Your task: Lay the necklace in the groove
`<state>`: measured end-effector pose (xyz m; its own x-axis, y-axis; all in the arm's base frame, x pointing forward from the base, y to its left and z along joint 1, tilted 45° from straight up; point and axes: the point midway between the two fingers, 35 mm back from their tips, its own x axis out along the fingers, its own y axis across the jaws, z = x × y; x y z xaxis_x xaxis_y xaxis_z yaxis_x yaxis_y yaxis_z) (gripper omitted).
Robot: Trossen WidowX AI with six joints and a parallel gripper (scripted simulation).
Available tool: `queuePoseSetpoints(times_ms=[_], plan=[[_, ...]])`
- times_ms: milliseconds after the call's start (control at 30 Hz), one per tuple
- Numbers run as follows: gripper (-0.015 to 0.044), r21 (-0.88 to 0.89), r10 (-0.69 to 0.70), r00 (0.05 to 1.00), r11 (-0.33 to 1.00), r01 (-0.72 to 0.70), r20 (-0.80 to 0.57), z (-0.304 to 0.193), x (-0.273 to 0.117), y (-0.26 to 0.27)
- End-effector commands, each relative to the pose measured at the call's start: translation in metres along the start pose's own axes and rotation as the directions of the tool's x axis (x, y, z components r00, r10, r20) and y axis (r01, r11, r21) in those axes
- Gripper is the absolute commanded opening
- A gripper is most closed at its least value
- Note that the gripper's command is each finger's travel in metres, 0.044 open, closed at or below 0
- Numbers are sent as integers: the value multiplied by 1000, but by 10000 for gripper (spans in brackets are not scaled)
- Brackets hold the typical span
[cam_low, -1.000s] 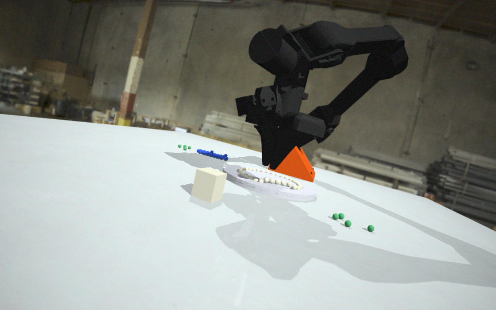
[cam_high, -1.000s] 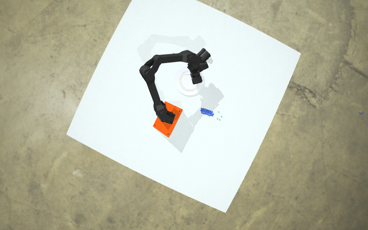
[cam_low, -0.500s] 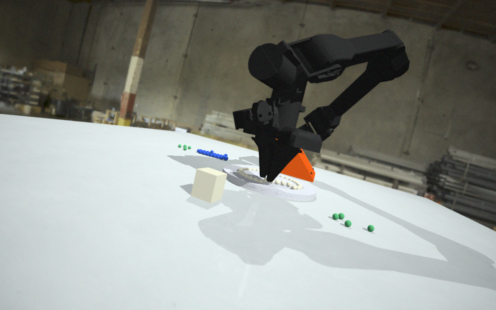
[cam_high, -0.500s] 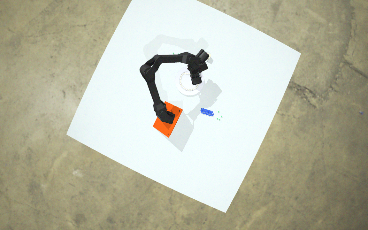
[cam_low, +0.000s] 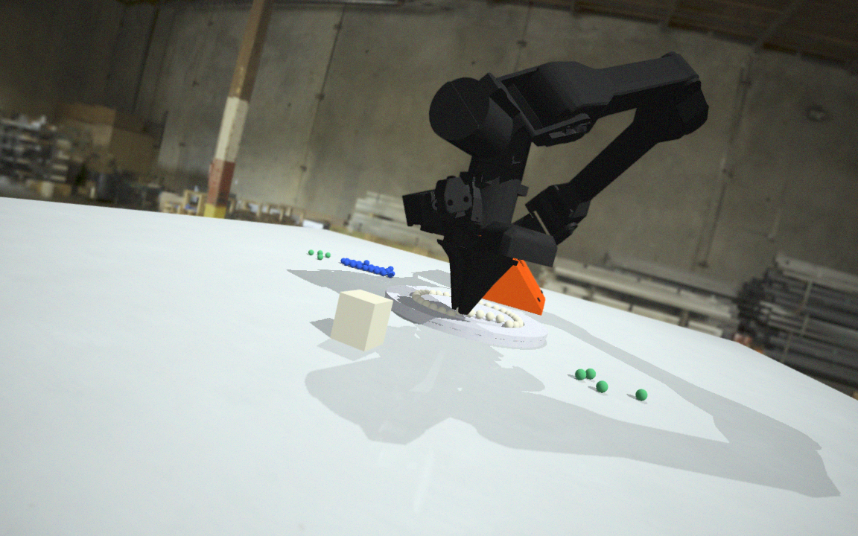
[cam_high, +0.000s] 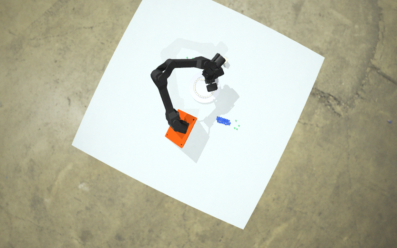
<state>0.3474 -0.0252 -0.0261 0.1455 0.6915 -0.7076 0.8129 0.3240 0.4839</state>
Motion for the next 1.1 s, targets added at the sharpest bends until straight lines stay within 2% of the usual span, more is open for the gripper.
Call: queuePoseSetpoints(times_ms=[0, 1067], plan=[[0, 0, 0, 1000, 1000, 0, 1, 0, 0, 0], [0, 3, 4, 1000, 1000, -4, -2, 2, -6, 9]])
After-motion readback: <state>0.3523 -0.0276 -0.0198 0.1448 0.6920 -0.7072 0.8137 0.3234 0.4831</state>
